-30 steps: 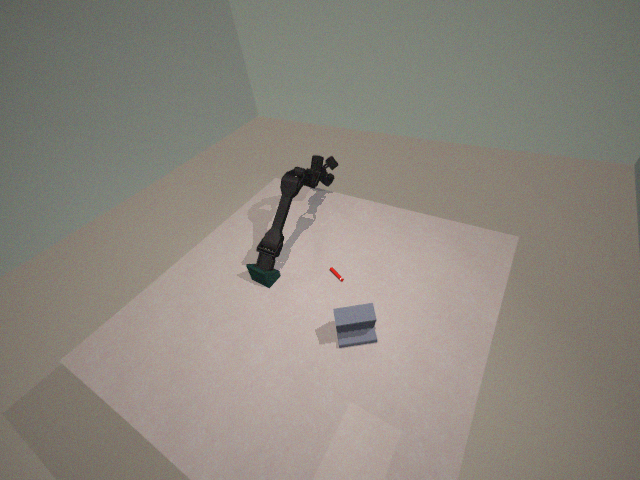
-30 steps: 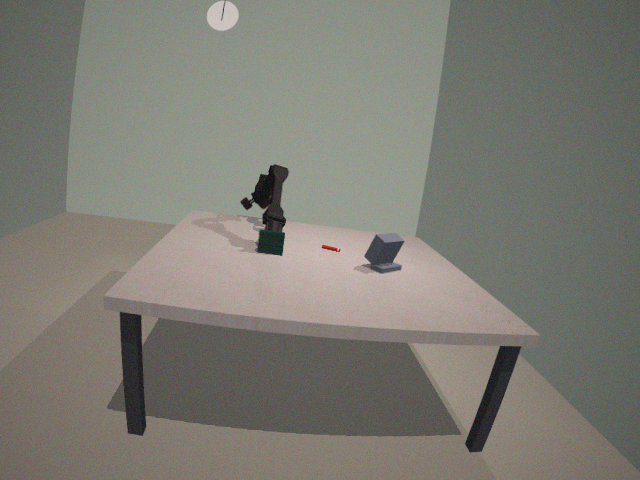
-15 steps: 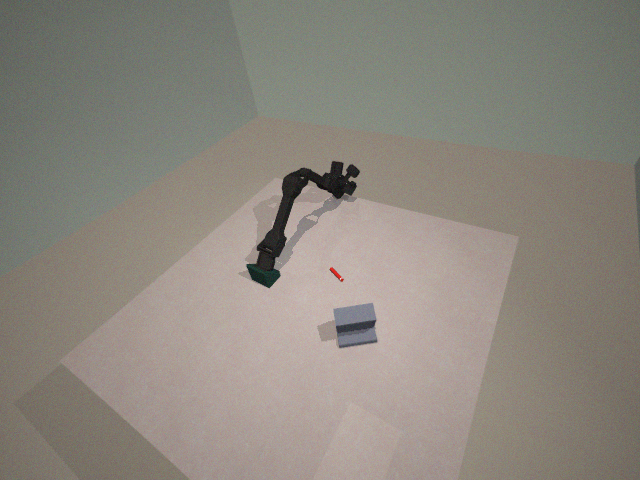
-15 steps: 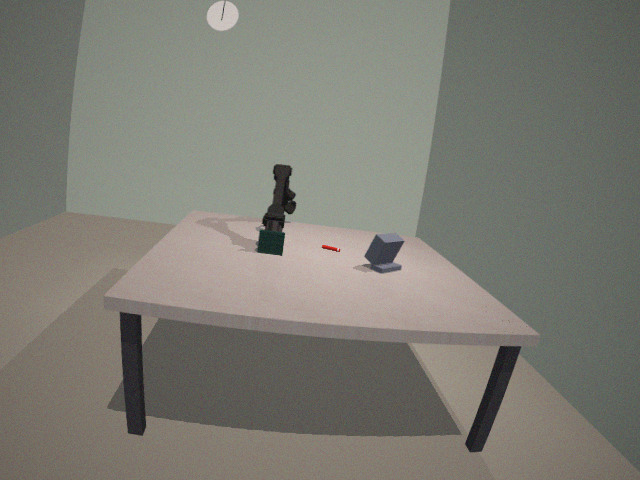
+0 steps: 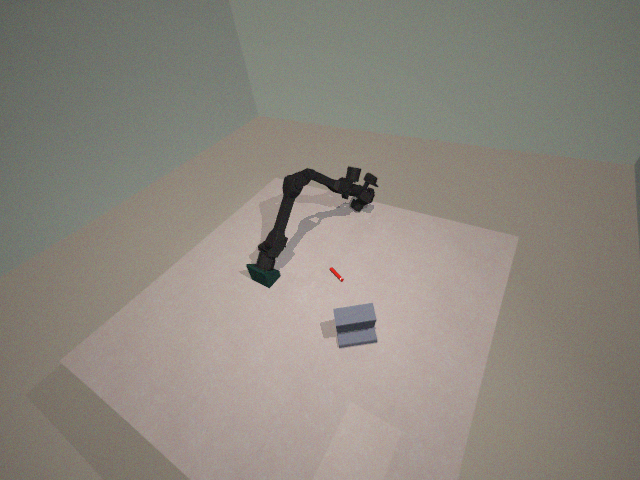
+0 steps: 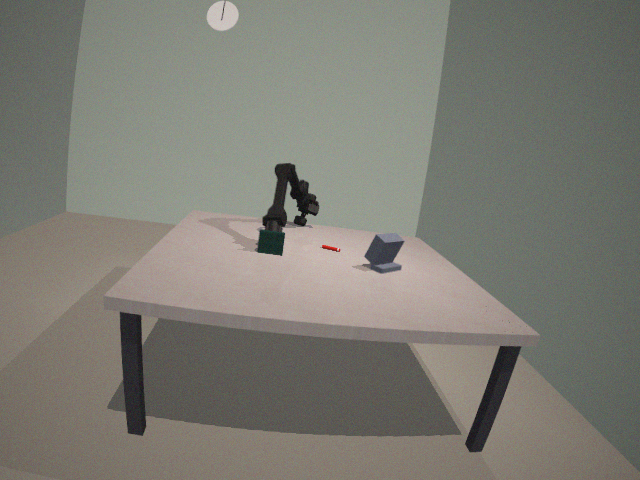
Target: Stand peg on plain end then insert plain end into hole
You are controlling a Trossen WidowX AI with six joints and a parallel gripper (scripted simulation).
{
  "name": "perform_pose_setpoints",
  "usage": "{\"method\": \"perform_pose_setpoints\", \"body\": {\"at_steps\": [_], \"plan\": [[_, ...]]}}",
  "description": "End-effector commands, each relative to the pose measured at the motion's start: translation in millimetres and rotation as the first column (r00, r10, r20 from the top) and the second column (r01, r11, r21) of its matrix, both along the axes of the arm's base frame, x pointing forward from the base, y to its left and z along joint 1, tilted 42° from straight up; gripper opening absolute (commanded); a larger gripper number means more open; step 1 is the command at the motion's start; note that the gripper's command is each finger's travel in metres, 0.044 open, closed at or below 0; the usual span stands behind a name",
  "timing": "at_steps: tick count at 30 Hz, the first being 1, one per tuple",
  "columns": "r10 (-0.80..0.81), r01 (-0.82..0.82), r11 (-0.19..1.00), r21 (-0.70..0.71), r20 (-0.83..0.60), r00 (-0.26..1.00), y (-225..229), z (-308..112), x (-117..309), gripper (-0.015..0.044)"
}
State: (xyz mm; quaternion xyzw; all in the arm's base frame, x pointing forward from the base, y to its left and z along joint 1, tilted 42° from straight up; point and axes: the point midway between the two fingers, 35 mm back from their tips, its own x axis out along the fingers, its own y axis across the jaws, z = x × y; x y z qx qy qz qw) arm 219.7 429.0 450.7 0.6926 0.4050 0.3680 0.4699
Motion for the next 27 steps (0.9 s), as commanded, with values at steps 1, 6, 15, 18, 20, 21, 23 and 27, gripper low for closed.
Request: {"method": "perform_pose_setpoints", "body": {"at_steps": [1, 6, 15, 18, 20, 21, 23, 27], "plan": [[-0.049, 0.052, 0.996, -0.073, 0.035, 0.998, -17, -12, 22, 0.044], [-0.086, 0.095, 0.986, -0.138, 0.073, 0.994, -34, -24, 43, 0.044], [-0.103, 0.156, 0.935, -0.319, 0.175, 0.979, -74, -58, 82, 0.044], [-0.097, 0.166, 0.901, -0.401, 0.187, 0.978, -89, -77, 95, 0.044], [-0.09, 0.169, 0.876, -0.453, 0.191, 0.978, -100, -90, 103, 0.044], [-0.087, 0.17, 0.862, -0.477, 0.191, 0.978, -106, -96, 107, 0.044], [-0.081, 0.17, 0.833, -0.527, 0.188, 0.979, -118, -109, 115, 0.044], [-0.072, 0.162, 0.762, -0.627, 0.167, 0.983, -149, -141, 132, 0.044]]}}
